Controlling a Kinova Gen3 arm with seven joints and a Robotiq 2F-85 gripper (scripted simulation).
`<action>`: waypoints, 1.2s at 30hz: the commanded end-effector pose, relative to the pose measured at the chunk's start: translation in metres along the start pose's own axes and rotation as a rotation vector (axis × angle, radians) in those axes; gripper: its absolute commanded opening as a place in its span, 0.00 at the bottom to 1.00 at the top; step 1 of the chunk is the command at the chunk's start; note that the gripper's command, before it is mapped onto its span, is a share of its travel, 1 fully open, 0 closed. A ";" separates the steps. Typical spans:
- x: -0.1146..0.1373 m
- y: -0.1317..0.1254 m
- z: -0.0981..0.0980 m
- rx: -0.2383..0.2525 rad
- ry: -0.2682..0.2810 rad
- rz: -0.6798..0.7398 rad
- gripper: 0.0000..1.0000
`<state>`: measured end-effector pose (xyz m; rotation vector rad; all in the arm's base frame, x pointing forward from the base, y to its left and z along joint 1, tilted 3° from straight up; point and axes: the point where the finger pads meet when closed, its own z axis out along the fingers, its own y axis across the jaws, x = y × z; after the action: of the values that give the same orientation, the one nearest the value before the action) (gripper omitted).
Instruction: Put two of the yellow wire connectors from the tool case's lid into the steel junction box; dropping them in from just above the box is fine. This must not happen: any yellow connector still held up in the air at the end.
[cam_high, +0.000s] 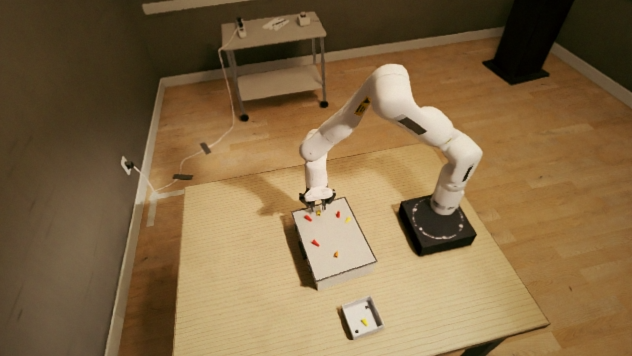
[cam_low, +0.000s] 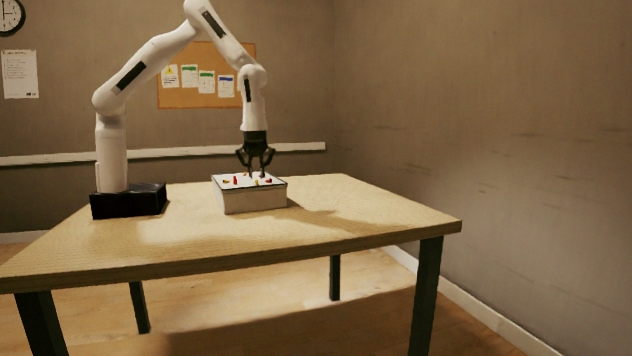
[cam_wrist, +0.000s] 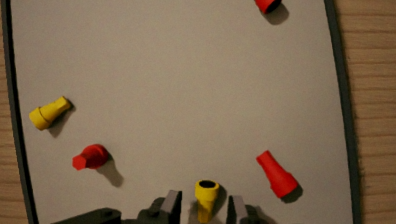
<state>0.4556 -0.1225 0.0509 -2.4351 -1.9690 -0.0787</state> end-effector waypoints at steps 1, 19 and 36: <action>0.000 0.001 -0.001 -0.002 0.000 0.000 0.36; 0.000 0.001 -0.001 -0.002 0.000 0.000 0.36; 0.000 0.001 0.003 -0.002 0.000 0.000 0.36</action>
<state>0.4566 -0.1227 0.0505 -2.4356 -1.9696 -0.0799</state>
